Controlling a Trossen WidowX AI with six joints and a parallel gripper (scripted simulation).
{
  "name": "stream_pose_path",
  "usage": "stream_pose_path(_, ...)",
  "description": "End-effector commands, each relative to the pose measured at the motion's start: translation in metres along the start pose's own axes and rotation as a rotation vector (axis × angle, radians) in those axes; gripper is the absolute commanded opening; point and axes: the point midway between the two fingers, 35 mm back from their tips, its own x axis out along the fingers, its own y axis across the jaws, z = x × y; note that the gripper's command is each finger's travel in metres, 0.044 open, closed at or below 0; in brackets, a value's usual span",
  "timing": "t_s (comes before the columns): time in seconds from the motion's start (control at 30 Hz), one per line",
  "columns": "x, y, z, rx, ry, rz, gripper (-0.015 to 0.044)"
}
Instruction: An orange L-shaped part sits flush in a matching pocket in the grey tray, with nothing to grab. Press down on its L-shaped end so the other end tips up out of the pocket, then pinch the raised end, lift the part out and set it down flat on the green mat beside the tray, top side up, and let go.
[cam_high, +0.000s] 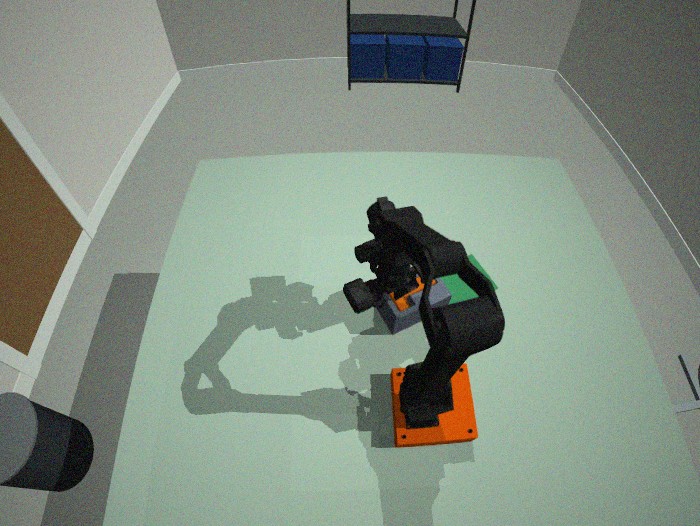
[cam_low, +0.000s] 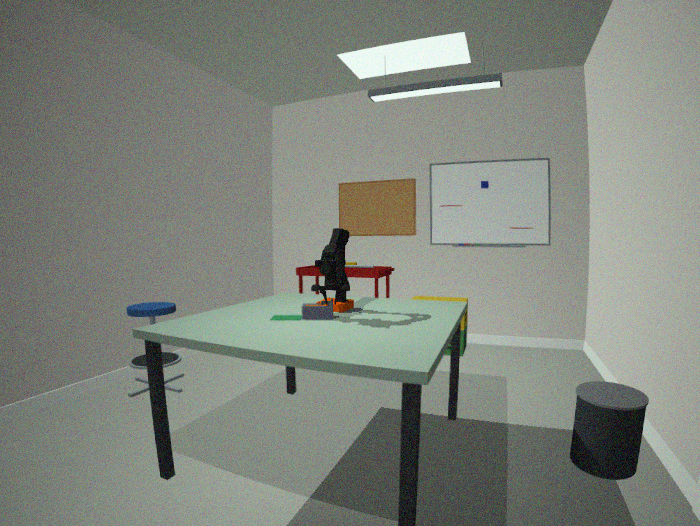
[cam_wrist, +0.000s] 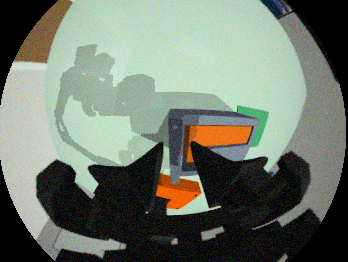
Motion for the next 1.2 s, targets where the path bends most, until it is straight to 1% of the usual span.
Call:
stream_pose_path(0.0, 0.008, 0.000, -0.001, 0.004, 0.007, -0.001, 0.0180)
stream_pose_path(0.43, 0.028, 0.000, -0.002, 0.004, 0.008, -0.001, 0.0180)
stream_pose_path(1.0, 0.027, 0.001, -0.001, -0.002, 0.003, 0.005, 0.0180)
stream_pose_path(1.17, 0.020, 0.008, -0.002, 0.002, 0.006, 0.002, 0.0180)
